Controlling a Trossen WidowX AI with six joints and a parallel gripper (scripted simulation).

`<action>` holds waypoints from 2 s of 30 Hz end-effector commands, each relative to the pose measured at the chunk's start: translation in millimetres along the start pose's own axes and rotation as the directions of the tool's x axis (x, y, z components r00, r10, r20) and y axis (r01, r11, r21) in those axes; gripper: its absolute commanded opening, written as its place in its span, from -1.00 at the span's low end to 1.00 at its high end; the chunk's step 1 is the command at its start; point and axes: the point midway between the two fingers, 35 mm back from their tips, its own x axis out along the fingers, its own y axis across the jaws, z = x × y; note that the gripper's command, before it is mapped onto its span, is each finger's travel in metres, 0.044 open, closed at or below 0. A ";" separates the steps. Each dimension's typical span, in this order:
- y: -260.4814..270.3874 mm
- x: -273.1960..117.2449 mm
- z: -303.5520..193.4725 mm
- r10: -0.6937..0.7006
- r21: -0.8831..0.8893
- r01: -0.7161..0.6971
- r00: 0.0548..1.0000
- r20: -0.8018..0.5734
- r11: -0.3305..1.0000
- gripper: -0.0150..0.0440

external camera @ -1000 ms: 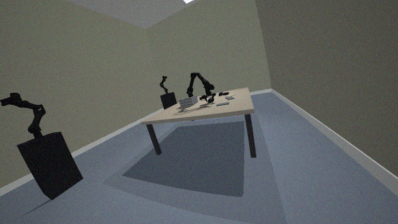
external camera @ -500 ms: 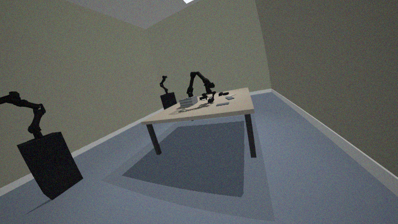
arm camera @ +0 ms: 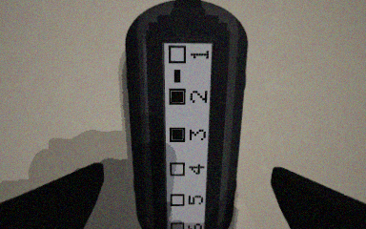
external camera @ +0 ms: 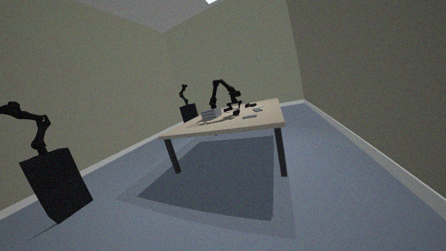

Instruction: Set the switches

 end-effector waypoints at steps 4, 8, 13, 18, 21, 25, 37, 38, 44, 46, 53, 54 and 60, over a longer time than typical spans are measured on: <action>0.1 -1.2 1.5 -0.001 0.002 0.001 1.000 0.004 1.000 1.00; 2.8 -4.4 1.3 -0.018 0.108 0.017 1.000 0.007 0.994 0.64; 12.5 -14.7 0.9 -0.076 0.453 0.061 0.997 0.016 0.890 0.20; 22.8 -23.9 1.3 -0.135 0.738 0.075 0.991 0.022 0.671 -0.25; 29.2 -28.8 1.8 -0.169 0.865 0.064 0.985 0.024 0.497 -0.49; 38.0 -34.8 2.8 -0.215 0.972 0.026 0.976 0.026 0.235 -0.49; 45.7 -39.3 4.0 -0.255 1.000 -0.028 0.967 0.026 -0.003 -0.49; 45.7 -39.3 4.0 -0.255 1.000 -0.028 0.967 0.026 -0.003 -0.49; 45.7 -39.3 4.0 -0.255 1.000 -0.028 0.967 0.026 -0.003 -0.49; 45.7 -39.3 4.0 -0.255 1.000 -0.028 0.967 0.026 -0.003 -0.49; 45.7 -39.3 4.0 -0.255 1.000 -0.028 0.967 0.026 -0.003 -0.49; 45.7 -39.3 4.0 -0.255 1.000 -0.028 0.967 0.026 -0.003 -0.49; 37.7 -39.2 -3.8 -0.217 0.974 0.026 0.976 0.024 0.224 0.04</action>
